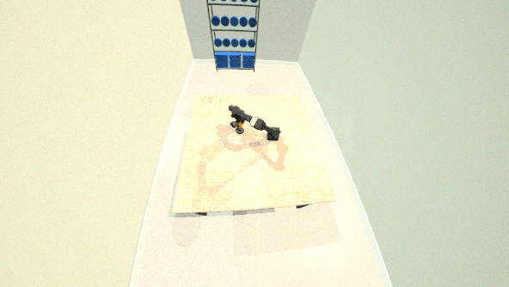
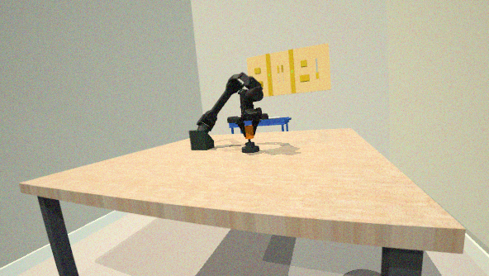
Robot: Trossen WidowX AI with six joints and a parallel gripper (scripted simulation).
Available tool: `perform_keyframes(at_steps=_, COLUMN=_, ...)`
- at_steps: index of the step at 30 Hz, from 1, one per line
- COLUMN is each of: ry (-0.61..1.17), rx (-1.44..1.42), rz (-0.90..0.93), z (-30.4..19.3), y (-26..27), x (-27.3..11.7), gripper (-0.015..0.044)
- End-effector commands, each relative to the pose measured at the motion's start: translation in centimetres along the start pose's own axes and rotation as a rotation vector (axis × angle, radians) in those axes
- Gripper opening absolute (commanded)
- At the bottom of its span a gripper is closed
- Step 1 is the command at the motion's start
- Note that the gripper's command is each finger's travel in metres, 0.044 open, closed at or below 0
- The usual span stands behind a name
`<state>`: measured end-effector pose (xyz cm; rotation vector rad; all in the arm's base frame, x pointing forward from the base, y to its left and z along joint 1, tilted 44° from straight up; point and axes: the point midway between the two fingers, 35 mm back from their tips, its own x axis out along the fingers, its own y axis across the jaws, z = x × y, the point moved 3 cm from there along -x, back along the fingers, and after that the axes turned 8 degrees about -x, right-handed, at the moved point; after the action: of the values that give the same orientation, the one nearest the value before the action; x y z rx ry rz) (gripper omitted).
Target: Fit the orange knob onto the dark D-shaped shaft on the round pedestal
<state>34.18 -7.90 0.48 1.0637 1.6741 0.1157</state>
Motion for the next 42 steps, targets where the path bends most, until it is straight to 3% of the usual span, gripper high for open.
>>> perform_keyframes(at_steps=1, ry=-0.002, rx=0.012, rz=0.0, z=-0.04, y=-0.05, x=0.03, gripper=0.0)
perform_keyframes(at_steps=21, ry=-0.002, rx=0.012, rz=0.0, z=0.02, y=0.03, x=-0.29, gripper=0.0)
perform_keyframes(at_steps=29, ry=-0.002, rx=0.221, rz=0.0, z=0.09, y=-0.01, x=-0.16, gripper=0.0)
perform_keyframes(at_steps=42, ry=-0.002, rx=0.221, rz=0.0, z=-0.05, y=-0.04, x=0.18, gripper=0.0)
